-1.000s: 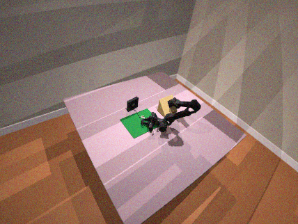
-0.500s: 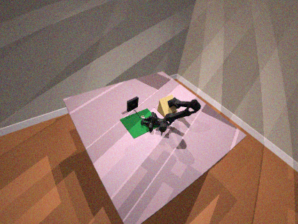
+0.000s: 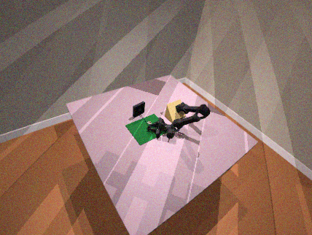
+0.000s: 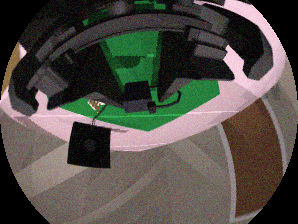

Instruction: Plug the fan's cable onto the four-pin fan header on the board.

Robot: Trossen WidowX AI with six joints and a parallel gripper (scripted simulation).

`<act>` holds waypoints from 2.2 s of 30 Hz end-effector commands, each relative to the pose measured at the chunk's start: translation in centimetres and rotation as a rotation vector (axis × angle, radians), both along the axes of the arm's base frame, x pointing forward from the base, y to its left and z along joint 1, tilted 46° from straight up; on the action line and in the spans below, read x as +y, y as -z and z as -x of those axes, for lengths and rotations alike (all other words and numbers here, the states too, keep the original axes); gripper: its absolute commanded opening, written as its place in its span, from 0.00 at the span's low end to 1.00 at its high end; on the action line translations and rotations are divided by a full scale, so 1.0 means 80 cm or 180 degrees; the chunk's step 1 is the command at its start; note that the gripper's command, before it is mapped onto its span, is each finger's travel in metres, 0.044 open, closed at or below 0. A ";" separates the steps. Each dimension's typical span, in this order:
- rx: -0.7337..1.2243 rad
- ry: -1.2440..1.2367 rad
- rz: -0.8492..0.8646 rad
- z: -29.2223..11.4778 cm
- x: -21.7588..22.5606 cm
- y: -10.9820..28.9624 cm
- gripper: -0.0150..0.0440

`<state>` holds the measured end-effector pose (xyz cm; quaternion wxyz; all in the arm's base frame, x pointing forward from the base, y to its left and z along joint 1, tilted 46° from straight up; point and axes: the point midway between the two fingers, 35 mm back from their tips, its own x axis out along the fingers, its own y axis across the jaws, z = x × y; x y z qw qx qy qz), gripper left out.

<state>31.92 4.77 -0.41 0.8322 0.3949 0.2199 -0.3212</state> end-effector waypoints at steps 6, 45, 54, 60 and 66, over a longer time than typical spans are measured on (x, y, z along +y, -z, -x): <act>0.0000 0.0000 0.0000 0.000 0.000 0.000 0.60; 0.0005 0.0002 -0.0008 0.063 0.007 -0.090 0.60; 0.0110 -0.0037 0.0016 0.079 0.002 -0.104 0.60; 0.0549 -0.0194 0.0067 0.076 -0.003 -0.092 0.60; 0.0974 -0.0363 0.0062 0.075 -0.008 -0.082 0.60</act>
